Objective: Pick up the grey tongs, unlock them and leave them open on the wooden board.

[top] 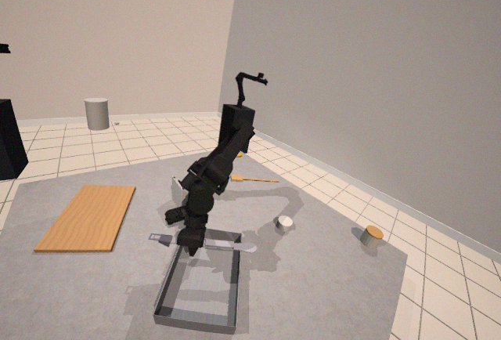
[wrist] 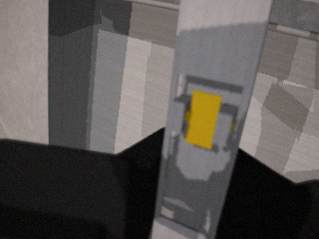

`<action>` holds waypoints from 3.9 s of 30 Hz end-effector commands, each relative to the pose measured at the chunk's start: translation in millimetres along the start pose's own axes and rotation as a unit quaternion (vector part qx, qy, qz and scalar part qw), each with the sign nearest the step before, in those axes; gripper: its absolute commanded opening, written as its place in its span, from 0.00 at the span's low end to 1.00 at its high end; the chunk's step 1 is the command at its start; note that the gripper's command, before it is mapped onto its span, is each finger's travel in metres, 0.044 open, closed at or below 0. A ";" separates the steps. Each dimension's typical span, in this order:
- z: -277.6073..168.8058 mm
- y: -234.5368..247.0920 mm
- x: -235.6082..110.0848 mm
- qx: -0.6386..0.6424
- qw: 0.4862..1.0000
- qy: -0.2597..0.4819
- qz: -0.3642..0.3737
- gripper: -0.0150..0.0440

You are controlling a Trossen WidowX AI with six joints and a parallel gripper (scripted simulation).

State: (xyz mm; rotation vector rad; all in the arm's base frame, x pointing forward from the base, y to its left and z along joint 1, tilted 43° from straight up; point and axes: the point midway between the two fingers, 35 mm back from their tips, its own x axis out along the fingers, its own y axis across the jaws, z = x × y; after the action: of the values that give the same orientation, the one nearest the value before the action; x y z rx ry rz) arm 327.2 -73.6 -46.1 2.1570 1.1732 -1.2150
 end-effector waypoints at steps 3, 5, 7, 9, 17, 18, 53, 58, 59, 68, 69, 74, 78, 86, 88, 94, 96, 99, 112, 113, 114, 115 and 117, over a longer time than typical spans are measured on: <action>-1.7 5.0 0.2 -0.007 0.999 -0.001 -0.035 0.00; -1.7 5.1 0.7 -0.008 0.999 -0.002 -0.048 0.00; -1.7 5.1 1.0 -0.008 0.998 -0.002 -0.061 0.00; -1.8 5.1 1.3 -0.008 0.997 -0.002 -0.074 0.00; -2.7 4.4 1.2 -0.009 0.992 -0.001 -0.127 0.00; -2.9 4.3 1.1 -0.009 0.991 -0.001 -0.133 0.00; 56.6 24.3 -15.2 -0.108 0.974 0.020 -0.196 0.00; 86.5 31.9 -22.8 -0.160 0.968 0.028 -0.192 0.00; 92.6 33.0 -24.3 -0.171 0.966 0.029 -0.192 0.00; 147.8 38.1 -37.9 -0.265 0.944 0.045 -0.190 0.00; 154.0 38.0 -39.4 -0.276 0.941 0.047 -0.190 0.00; 185.0 35.7 -46.7 -0.327 0.924 0.059 -0.189 0.00; 209.4 31.7 -52.3 -0.368 0.908 0.070 -0.187 0.00; 242.2 23.0 -59.5 -0.423 0.883 0.087 -0.185 0.00; 242.2 23.0 -59.5 -0.423 0.883 0.087 -0.185 0.00; 247.3 21.1 -61.6 -0.431 0.879 0.087 -0.184 0.00; 255.4 17.8 -65.0 -0.445 0.872 0.089 -0.182 0.00; 272.6 9.5 -72.1 -0.472 0.858 0.092 -0.179 0.00; 343.8 -36.2 -101.3 -0.593 0.780 0.109 -0.167 0.00; 348.8 -40.4 -103.3 -0.602 0.773 0.111 -0.166 0.00; 353.9 -45.0 -105.4 -0.611 0.767 0.113 -0.164 0.00; 358.8 -49.4 -107.3 -0.619 0.760 0.115 -0.163 0.00; 368.4 -58.5 -111.1 -0.636 0.745 0.119 -0.161 0.00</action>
State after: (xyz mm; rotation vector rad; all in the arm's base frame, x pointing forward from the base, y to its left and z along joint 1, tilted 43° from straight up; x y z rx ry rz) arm 86.1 -332.5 -148.1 1.1000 1.7786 -0.0567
